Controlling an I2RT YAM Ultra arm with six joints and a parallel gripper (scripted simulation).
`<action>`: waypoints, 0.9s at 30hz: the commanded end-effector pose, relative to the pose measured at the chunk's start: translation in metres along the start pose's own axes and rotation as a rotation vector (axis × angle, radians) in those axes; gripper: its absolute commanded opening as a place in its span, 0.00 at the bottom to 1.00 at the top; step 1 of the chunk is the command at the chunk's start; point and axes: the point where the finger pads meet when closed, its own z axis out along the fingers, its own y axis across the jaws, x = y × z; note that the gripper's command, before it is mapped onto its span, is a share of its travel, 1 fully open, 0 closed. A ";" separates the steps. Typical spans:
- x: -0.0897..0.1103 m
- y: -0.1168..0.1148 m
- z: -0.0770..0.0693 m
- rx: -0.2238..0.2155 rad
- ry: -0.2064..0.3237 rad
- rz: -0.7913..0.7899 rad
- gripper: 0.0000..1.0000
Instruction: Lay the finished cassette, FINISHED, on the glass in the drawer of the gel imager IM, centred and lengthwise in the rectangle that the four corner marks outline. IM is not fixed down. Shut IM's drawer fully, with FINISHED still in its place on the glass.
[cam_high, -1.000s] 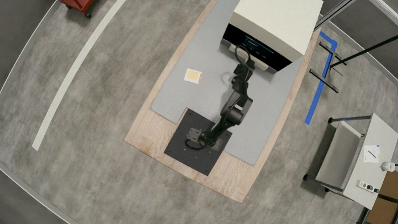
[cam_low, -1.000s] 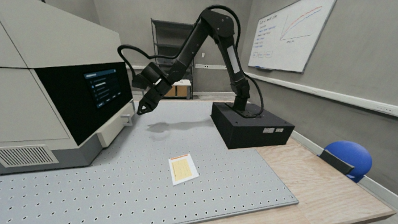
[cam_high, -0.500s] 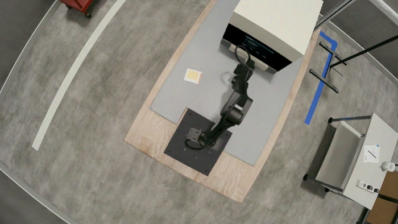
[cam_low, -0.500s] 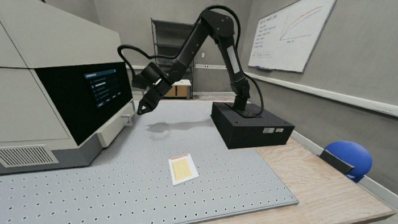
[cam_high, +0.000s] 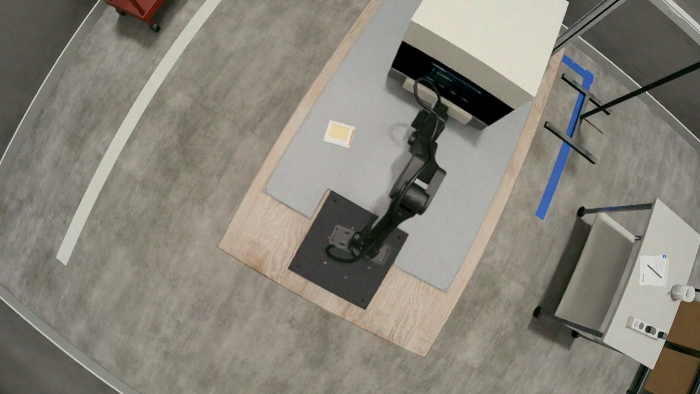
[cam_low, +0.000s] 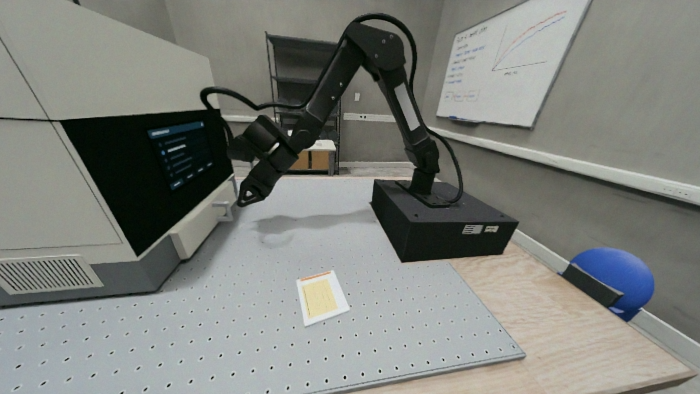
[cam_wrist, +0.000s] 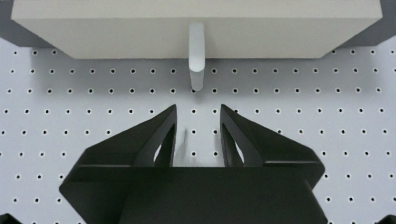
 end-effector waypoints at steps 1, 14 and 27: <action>-0.021 -0.003 0.004 -0.004 -0.052 -0.001 0.35; -0.021 -0.003 0.019 -0.003 -0.052 -0.001 0.35; -0.021 -0.001 0.035 -0.006 -0.052 -0.004 0.35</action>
